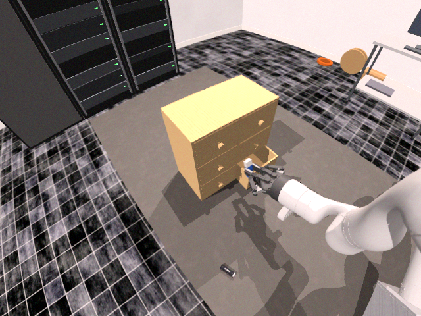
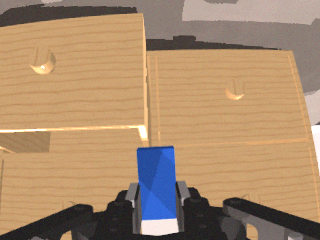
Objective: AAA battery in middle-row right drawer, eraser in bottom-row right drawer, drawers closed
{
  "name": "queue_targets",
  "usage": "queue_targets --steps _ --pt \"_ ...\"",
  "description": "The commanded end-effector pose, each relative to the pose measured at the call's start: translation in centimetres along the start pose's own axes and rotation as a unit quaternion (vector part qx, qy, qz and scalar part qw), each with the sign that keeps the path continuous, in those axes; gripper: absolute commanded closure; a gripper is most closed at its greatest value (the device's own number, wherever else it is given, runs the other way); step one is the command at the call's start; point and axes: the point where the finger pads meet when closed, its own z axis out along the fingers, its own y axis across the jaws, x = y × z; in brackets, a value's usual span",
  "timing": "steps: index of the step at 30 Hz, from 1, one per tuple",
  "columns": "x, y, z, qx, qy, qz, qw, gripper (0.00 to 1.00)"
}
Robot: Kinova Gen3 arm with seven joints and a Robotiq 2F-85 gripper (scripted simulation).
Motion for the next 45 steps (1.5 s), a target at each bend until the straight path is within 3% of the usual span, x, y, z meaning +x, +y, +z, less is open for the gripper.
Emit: queue_targets --steps 1,14,45 --pt "0.0 -0.7 0.3 0.001 0.001 0.003 1.0 0.81" --pt "-0.4 -2.7 1.5 0.001 0.001 0.003 1.0 0.81" --pt "-0.9 -4.9 2.8 0.001 0.002 0.004 1.0 0.81"
